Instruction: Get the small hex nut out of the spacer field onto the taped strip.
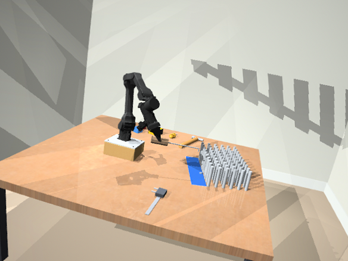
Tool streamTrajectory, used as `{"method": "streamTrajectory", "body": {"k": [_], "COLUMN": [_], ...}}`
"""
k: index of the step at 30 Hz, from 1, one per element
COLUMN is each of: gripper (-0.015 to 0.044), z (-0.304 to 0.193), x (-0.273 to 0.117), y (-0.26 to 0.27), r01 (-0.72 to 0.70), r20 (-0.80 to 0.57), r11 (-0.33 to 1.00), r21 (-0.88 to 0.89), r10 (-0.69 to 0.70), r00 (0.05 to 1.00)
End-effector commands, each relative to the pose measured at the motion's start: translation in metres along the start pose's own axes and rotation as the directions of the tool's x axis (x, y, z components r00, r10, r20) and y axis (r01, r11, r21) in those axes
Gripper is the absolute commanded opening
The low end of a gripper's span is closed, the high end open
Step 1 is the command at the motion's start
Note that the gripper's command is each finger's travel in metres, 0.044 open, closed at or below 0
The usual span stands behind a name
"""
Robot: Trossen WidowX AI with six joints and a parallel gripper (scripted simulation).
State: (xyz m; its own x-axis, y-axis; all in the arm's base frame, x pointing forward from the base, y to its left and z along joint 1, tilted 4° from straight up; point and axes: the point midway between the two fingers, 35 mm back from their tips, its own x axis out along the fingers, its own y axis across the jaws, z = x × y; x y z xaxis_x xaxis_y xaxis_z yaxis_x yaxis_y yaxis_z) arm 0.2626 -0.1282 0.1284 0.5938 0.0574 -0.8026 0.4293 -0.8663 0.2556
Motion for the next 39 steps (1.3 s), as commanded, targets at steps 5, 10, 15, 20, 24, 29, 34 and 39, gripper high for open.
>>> {"method": "streamTrajectory", "body": {"k": [5, 10, 15, 20, 24, 29, 34, 39], "gripper": [0.0000, 0.0000, 0.0000, 0.0000, 0.0000, 0.0000, 0.0000, 0.0000], "z": [0.012, 0.021, 0.033, 0.046, 0.058, 0.074, 0.092, 0.111], "x": [-0.010, -0.015, -0.021, -0.027, -0.032, -0.039, -0.046, -0.052], "y": [0.036, 0.057, 0.077, 0.096, 0.111, 0.127, 0.143, 0.156], "r01": [0.004, 0.007, 0.010, 0.014, 0.016, 0.022, 0.026, 0.029], "r20": [0.016, 0.027, 0.036, 0.041, 0.044, 0.044, 0.042, 0.040], "r11": [1.000, 0.999, 0.999, 0.999, 0.999, 0.999, 0.999, 0.999], "r21": [-0.028, -0.036, -0.043, -0.043, -0.042, -0.039, -0.036, -0.037], "r10": [-0.004, -0.006, -0.009, -0.012, -0.014, -0.020, -0.024, -0.028], "r00": [1.000, 1.000, 0.999, 0.999, 0.999, 0.999, 0.999, 0.999]}}
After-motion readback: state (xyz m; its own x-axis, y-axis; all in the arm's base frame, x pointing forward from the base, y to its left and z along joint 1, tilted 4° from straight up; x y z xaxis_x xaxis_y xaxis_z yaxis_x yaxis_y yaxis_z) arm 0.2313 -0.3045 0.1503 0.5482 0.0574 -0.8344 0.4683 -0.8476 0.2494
